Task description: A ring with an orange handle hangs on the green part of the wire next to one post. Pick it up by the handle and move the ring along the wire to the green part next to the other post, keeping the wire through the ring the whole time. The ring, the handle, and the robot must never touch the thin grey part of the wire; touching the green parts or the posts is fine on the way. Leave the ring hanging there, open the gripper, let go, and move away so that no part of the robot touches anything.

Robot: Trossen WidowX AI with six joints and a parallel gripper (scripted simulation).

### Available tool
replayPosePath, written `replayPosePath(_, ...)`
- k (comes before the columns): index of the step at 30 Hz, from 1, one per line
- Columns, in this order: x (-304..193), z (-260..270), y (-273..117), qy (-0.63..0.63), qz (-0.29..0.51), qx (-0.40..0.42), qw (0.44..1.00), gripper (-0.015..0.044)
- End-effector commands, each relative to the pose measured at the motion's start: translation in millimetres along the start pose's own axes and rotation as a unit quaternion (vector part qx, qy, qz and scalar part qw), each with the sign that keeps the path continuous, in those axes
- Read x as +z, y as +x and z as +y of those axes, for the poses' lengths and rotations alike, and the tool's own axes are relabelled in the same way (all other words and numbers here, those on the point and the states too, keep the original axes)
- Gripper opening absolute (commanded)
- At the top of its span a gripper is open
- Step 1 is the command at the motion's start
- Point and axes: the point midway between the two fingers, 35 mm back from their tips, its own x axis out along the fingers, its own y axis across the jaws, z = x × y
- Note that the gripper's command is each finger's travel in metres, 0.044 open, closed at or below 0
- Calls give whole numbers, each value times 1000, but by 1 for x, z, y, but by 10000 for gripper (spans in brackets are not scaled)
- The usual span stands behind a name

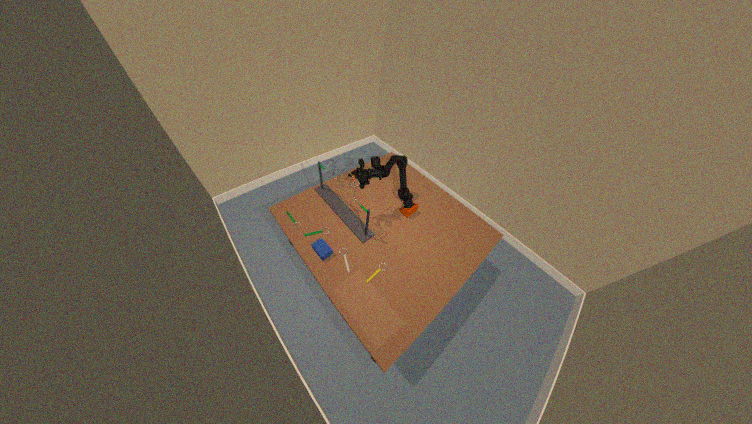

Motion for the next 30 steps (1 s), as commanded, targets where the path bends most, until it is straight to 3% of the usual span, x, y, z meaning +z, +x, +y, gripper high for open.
replayPosePath(1,2,0,0,-27,-6,-12,1000,-150)
replayPosePath(30,5,-15,0,-191,-26,-102,976,-150)
